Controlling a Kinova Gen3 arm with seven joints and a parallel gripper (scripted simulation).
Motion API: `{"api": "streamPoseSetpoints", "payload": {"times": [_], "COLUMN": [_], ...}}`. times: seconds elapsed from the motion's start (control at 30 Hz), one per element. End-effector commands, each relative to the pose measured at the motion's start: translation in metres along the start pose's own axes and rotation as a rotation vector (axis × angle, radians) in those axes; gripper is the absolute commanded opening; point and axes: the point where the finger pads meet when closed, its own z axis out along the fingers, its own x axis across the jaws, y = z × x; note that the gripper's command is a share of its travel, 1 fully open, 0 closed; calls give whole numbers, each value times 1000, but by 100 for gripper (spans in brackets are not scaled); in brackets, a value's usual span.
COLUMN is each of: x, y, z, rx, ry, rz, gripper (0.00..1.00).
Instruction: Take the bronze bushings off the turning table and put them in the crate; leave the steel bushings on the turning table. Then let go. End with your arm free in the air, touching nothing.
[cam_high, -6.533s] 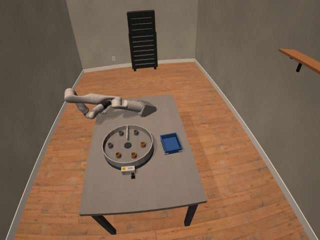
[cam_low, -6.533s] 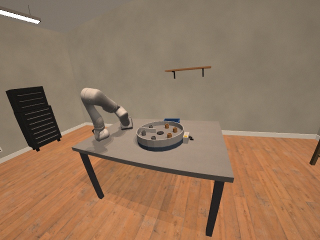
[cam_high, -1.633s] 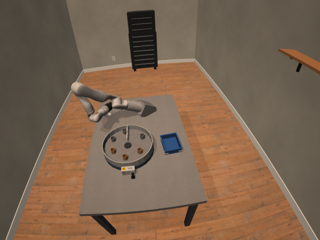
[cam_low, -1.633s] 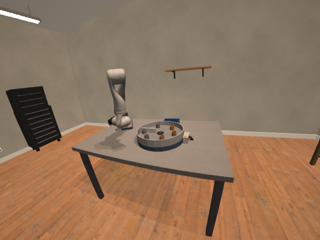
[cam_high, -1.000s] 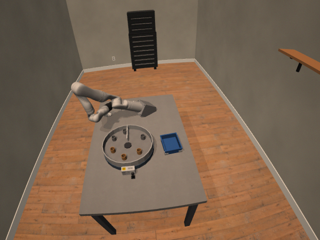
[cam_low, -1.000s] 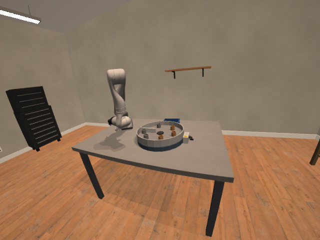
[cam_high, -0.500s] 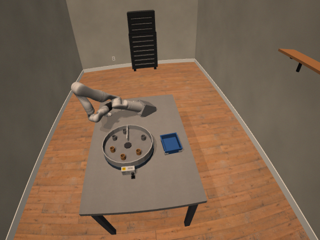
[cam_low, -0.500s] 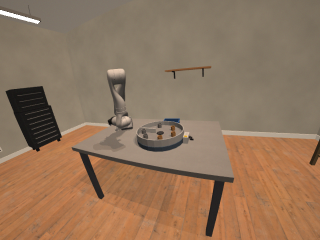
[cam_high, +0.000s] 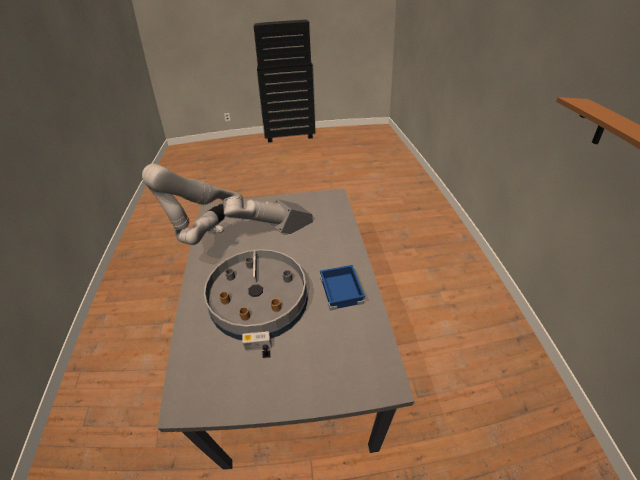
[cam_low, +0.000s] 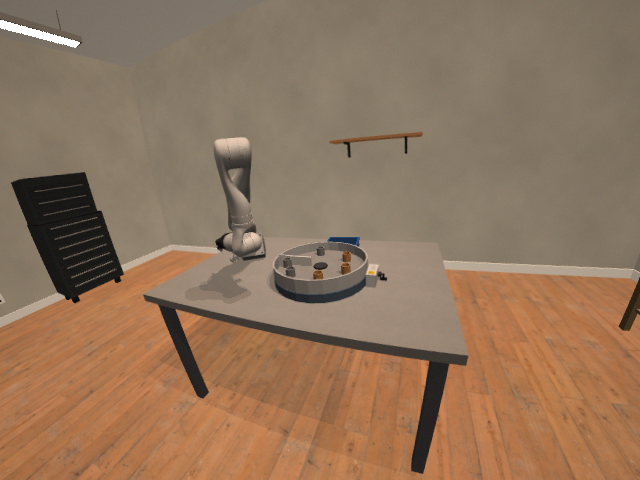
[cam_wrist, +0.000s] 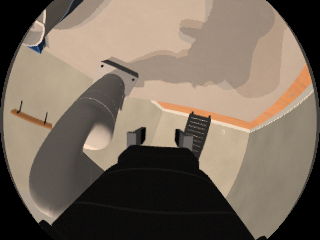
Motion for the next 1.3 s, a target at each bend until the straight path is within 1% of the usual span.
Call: {"api": "streamPoseSetpoints", "payload": {"times": [0.0, 0.03, 0.07, 0.2, 0.6, 0.63, 0.77, 1.17, 1.2, 1.27], "x": [-50, -50, -10, -50, -50, -10, -50, -50, -10, -30], "y": [5, 5, 1, 5, 5, 1, 5, 5, 1, 3], "z": [-29, -29, -6, -29, -29, -6, -29, -29, -6, -17], "rx": [-1, -1, -1, -1, -1, -1, -1, -1, -1, -1], "ry": [0, 0, 0, 0, 0, 0, 0, 0, 0, 1], "rz": [0, 0, 0, 0, 0, 0, 0, 0, 0, 1], "gripper": [100, 100, 100, 100, 100, 100, 100, 100, 100, 100]}}
